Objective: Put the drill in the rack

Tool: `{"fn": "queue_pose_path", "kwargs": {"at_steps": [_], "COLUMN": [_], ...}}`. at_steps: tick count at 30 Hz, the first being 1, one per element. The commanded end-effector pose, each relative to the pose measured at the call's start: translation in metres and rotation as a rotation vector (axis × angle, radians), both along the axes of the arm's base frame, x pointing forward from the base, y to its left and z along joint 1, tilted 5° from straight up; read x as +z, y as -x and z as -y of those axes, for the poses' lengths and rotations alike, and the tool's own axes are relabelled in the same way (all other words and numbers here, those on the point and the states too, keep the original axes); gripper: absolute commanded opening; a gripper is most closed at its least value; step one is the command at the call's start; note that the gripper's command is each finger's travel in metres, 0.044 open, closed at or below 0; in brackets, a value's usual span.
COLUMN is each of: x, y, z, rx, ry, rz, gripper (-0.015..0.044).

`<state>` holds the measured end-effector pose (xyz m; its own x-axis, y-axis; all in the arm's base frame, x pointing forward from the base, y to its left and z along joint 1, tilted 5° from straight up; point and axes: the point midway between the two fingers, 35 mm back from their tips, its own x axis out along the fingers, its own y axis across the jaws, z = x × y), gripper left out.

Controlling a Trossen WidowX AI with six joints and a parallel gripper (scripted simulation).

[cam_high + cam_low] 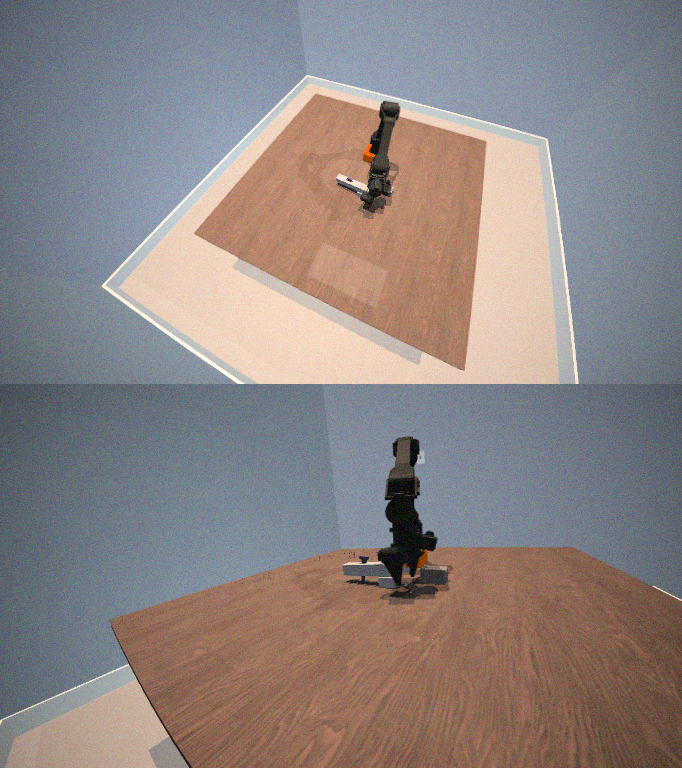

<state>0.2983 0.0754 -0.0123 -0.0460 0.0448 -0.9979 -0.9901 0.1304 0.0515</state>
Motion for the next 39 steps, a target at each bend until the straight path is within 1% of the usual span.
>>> {"fn": "queue_pose_path", "kwargs": {"at_steps": [1,14,17,39], "x": [0.001,0.001,0.001,0.002], "y": [0.0,0.0,0.0,-0.003], "z": [0.0,0.0,0.0,-0.018], "rx": [0.0,0.0,0.0,0.005], "ry": [0.0,0.0,0.0,-0.002], "rz": [0.001,0.001,0.001,-0.003], "gripper": [0.0361,0.002,0.0,0.0]}}
